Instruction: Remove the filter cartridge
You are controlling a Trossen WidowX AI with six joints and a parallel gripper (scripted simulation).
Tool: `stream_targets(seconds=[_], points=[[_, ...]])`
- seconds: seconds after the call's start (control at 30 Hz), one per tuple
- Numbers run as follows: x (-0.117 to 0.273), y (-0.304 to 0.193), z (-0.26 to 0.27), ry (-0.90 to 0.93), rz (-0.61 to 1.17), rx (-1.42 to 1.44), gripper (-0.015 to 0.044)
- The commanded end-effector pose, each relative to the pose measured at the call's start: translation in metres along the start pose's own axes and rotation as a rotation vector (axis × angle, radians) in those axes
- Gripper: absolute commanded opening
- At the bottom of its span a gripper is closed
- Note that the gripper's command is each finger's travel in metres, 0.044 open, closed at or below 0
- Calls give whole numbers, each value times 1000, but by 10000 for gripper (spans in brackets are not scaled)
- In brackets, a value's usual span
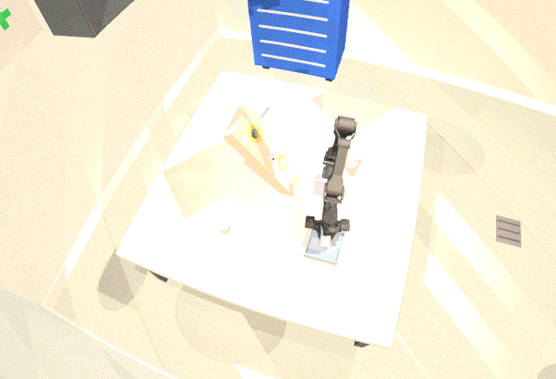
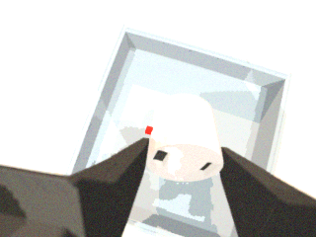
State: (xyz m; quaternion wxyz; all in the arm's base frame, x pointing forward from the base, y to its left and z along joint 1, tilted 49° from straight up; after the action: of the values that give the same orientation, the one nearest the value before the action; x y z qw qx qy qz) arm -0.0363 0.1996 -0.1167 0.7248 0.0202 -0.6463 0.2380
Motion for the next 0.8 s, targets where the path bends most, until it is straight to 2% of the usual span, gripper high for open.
stream_targets(seconds=[0.0, 0.23, 0.37, 0.5, 0.77], points=[[1, 1, 0, -1, -4, 0, 263], [1, 1, 0, -1, -4, 0, 440], [10, 8, -2, -1, -4, 0, 440], [59, 33, -9, -1, -2, 0, 440], [50, 30, -7, 2, -7, -3, 440]])
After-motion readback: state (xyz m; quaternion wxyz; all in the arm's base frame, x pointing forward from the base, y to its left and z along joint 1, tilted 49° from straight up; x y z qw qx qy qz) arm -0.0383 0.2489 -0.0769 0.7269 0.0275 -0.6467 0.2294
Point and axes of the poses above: the point midway between the two fingers, 35 mm back from their tips, its own x axis back along the fingers, its own z axis across the jaws, y = z × x, the point moved 9 cm from there along x, back along the fingers, and after that the axes turned 14 degrees about x, right-handed, at the moved point
